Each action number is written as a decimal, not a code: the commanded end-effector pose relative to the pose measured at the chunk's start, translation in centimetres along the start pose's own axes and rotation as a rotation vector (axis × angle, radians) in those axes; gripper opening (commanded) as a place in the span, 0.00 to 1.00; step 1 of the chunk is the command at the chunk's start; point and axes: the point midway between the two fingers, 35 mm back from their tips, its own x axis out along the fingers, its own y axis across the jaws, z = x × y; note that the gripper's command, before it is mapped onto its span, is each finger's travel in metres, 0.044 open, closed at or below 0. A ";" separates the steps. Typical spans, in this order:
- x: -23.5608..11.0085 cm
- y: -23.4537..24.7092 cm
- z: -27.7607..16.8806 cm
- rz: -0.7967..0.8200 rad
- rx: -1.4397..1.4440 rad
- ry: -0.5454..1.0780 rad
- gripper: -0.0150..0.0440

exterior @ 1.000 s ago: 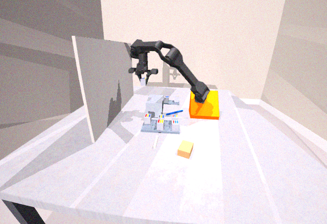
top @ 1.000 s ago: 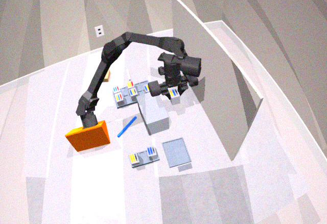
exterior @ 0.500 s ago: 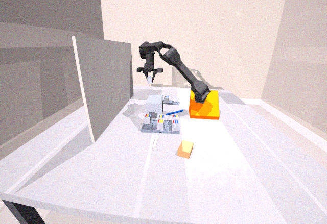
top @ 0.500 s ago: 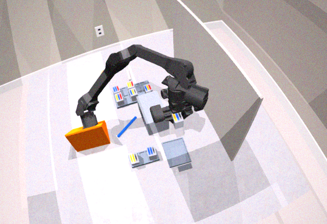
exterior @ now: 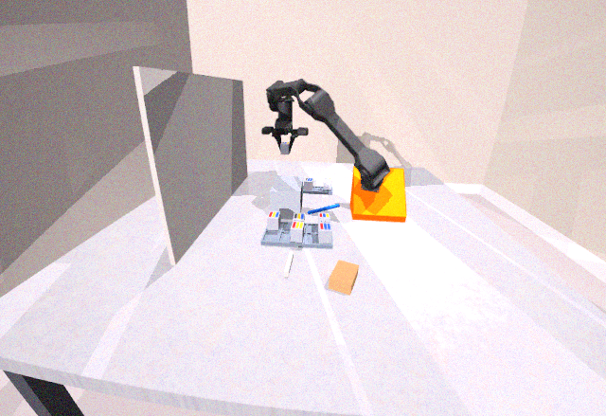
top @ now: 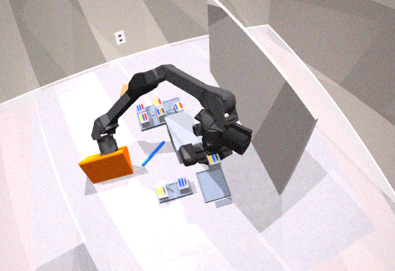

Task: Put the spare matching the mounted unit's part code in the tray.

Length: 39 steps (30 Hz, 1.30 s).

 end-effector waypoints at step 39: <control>3.3 -0.6 -0.5 -0.006 -0.008 0.010 0.25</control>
